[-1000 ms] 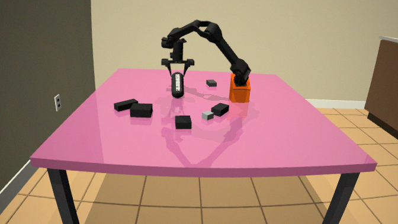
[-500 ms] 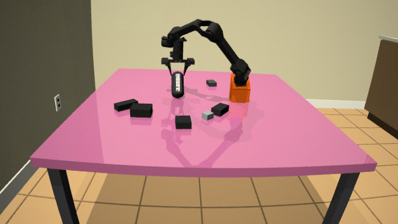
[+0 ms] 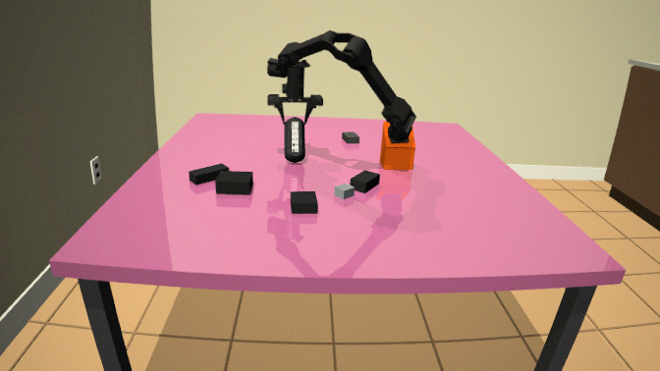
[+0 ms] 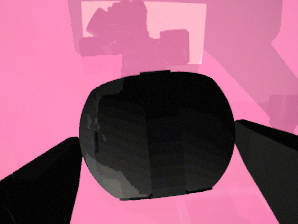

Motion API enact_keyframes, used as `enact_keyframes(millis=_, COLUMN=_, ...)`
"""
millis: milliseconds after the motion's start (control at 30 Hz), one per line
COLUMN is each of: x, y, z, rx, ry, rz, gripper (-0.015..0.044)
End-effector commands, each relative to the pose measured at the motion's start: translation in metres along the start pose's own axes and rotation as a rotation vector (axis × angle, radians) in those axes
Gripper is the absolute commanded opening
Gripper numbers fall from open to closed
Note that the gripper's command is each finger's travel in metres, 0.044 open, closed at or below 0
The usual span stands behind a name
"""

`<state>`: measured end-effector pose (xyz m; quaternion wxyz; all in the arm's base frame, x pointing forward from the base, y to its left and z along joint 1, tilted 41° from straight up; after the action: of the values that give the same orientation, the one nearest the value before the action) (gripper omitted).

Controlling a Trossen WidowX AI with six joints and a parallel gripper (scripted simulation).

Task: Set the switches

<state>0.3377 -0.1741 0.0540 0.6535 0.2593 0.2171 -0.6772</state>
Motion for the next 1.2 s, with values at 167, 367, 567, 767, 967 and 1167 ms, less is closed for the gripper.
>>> enact_keyframes(millis=167, x=-0.010, y=0.000, z=0.004, rx=0.005, ry=0.011, rz=-0.002, gripper=0.0335)
enact_keyframes(millis=367, x=-0.015, y=0.000, z=0.006, rx=0.005, ry=0.011, rz=-0.002, gripper=0.0335)
enact_keyframes(millis=567, x=-0.019, y=0.000, z=0.008, rx=0.005, ry=0.012, rz=-0.002, gripper=0.0335)
enact_keyframes(millis=767, x=-0.024, y=0.000, z=0.009, rx=0.005, ry=0.012, rz=-0.002, gripper=0.0335)
enact_keyframes(millis=967, x=-0.025, y=-0.001, z=0.011, rx=0.005, ry=0.012, rz=-0.003, gripper=0.0335)
enact_keyframes(millis=1167, x=-0.030, y=-0.001, z=0.013, rx=0.005, ry=0.012, rz=-0.003, gripper=0.0335)
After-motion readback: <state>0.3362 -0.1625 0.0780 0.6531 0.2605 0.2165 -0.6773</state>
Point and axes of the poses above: the point midway between the two fingers, 35 mm back from their tips, its own z axis back along the fingers, its own y axis across the jaws, x = y × z, the point moved 9 cm from there along z, back along the fingers, and after that the axes turned 1 degree about -z, right-handed, at the moved point
